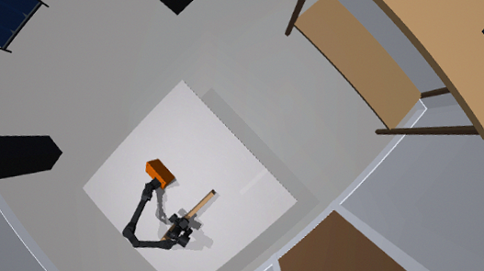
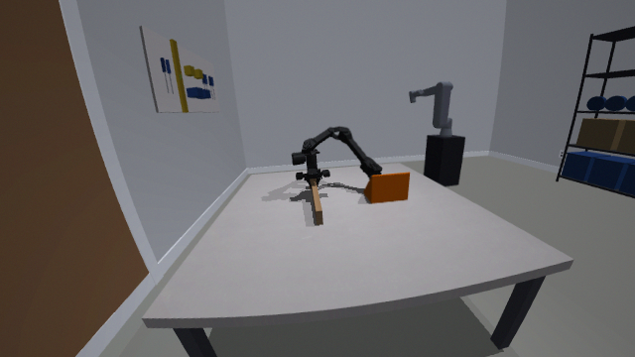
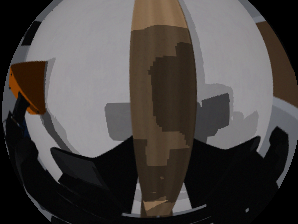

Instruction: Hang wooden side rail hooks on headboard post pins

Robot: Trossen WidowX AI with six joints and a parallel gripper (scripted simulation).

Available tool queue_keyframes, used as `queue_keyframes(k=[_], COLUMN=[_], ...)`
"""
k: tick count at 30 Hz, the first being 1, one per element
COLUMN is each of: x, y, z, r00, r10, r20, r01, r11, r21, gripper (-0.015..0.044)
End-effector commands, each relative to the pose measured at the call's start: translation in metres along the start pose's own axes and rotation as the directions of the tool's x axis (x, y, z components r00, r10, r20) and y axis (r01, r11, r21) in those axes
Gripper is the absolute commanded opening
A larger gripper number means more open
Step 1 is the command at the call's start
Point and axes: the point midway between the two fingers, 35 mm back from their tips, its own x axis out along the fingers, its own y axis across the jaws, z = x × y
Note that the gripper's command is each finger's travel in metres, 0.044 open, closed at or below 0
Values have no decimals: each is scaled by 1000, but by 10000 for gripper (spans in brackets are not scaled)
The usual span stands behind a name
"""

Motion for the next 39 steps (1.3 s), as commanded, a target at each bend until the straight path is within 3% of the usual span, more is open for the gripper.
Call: queue_keyframes(k=[1, 39], x=[-5, -5], y=[-2, -1], z=[0, -4], r00=[1000, 1000], r10=[-15, -15], r20=[2, 2], r01=[15, 15], r11=[1000, 1000], r21=[-4, -4], gripper=[0, 0])
